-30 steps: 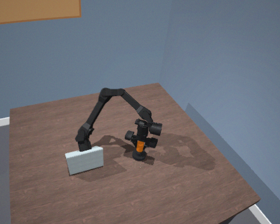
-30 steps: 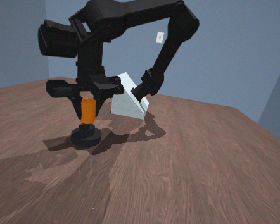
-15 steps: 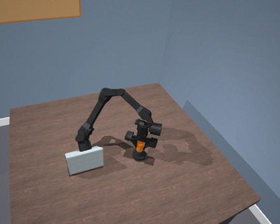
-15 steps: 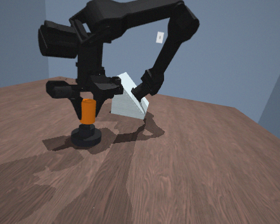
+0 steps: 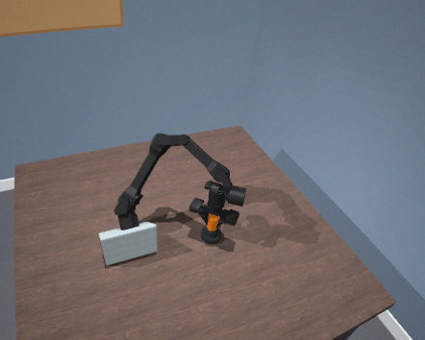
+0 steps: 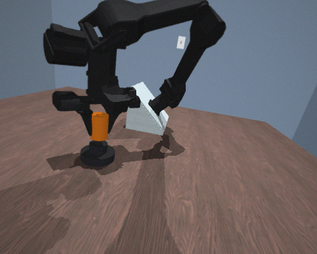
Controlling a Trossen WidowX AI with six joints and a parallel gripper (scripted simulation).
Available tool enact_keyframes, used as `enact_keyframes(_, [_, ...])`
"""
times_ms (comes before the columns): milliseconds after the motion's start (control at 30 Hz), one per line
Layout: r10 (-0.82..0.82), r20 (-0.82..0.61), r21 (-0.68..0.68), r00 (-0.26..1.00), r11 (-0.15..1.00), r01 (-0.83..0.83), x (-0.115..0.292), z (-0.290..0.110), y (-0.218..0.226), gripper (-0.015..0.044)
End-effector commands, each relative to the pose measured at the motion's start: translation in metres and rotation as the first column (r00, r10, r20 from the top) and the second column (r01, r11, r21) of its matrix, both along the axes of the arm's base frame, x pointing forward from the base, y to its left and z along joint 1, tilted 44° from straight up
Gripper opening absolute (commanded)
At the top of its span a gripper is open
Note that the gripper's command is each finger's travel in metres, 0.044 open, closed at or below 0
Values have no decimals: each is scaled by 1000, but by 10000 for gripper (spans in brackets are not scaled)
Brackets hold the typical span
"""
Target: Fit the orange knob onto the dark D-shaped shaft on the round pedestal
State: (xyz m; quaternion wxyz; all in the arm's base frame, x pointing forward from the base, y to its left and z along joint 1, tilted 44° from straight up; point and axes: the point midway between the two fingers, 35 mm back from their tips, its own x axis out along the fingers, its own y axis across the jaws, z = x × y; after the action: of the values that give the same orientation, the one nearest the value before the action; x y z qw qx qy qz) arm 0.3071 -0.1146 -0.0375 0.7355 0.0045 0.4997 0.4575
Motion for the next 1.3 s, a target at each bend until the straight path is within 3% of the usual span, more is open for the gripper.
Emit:
enact_keyframes(0, [-2, 5, 2, 1000, 1000, 2, 1, 0, 0, 0])
enact_keyframes(733, [-49, -40, 6, 998, 999, 50, 3, -4, 2, 0])
enact_keyframes(1267, [23, 28, -1, 999, 1000, -23, 5, -5, 3, 0])
